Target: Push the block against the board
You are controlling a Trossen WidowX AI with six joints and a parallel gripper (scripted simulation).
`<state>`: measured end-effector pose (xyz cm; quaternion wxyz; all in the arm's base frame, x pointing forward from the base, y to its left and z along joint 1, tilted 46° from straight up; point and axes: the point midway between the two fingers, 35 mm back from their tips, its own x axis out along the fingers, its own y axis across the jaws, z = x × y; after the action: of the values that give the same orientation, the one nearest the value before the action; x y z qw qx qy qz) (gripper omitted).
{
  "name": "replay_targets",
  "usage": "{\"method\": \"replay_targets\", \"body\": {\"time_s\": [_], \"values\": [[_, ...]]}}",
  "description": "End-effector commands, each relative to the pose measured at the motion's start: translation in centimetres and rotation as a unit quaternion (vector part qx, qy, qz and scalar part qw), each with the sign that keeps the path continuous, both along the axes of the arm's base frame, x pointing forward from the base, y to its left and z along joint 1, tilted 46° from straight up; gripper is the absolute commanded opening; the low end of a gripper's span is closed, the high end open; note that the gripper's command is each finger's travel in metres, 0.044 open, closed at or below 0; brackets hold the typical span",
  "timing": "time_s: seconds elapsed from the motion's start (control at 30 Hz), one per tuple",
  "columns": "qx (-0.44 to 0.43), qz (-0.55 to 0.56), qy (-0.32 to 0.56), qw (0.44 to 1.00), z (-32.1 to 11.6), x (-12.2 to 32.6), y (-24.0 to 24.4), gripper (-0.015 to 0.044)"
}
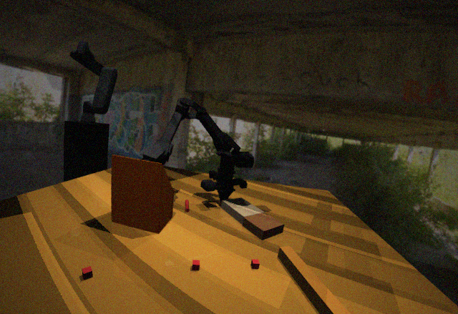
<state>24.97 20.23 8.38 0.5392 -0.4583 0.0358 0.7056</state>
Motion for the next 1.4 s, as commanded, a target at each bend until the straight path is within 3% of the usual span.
{"method": "replay_targets", "body": {"time_s": [0.0,0.47,1.37], "values": [[-0.006,-0.002,0.000,1.000,-0.7,0.6,-0.4,0.0000],[-0.007,-0.001,0.000,1.000,-1.7,2.0,-1.4,0.0000],[-0.004,-0.002,0.000,1.000,0.8,-0.4,0.9,0.0000]]}}
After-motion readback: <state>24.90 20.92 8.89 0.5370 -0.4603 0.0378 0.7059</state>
